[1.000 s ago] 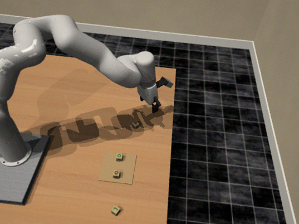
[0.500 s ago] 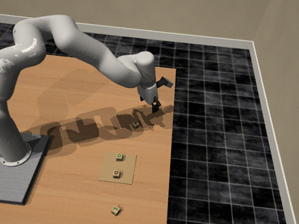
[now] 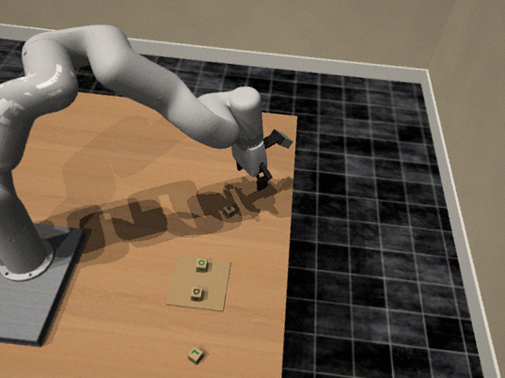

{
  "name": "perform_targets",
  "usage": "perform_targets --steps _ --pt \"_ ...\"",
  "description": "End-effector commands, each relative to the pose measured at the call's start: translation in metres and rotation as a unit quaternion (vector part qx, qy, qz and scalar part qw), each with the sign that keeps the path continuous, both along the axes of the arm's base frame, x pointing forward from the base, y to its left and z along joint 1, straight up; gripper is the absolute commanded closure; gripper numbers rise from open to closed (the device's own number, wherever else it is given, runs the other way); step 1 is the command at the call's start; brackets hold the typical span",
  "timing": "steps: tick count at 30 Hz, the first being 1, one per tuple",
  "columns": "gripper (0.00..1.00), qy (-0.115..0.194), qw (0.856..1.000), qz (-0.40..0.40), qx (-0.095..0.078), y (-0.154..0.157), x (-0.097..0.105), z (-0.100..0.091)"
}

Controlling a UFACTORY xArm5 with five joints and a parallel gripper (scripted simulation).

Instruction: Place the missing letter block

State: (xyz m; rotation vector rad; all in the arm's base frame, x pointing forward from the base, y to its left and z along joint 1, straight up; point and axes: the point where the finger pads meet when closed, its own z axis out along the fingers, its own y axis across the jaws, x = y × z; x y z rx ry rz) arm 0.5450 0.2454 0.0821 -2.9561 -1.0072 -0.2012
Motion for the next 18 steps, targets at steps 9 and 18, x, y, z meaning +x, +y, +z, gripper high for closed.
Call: perform_targets --steps 9,18 --pt "0.0 -0.046 0.997 -0.054 0.02 -0.057 -0.001 0.036" --pt "0.0 -0.122 0.981 -0.143 0.045 -0.149 -0.028 0.08"
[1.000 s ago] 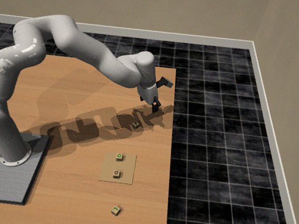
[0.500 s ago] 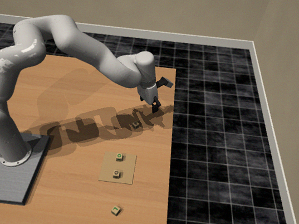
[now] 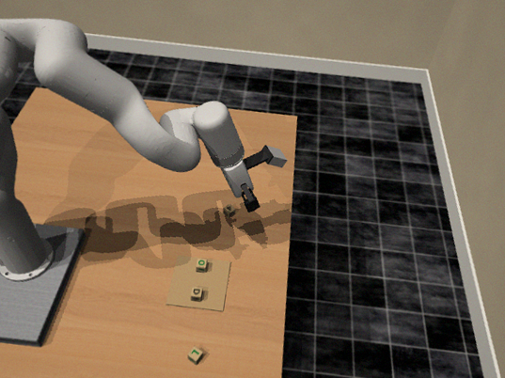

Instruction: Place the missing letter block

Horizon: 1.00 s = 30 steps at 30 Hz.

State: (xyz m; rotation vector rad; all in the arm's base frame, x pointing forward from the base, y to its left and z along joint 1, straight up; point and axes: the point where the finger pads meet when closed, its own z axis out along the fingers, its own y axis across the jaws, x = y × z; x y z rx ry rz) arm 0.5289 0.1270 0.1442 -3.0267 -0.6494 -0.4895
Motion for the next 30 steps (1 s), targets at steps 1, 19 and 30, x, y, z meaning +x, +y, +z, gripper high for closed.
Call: perform_targets --steps 1,19,30 --pt "0.0 -0.037 0.999 -0.028 0.009 -0.031 -0.012 0.018" --pt "0.0 -0.084 0.993 -0.083 0.019 -0.081 -0.041 0.036" --pt "0.0 -0.084 0.993 -0.083 0.019 -0.081 -0.041 0.036"
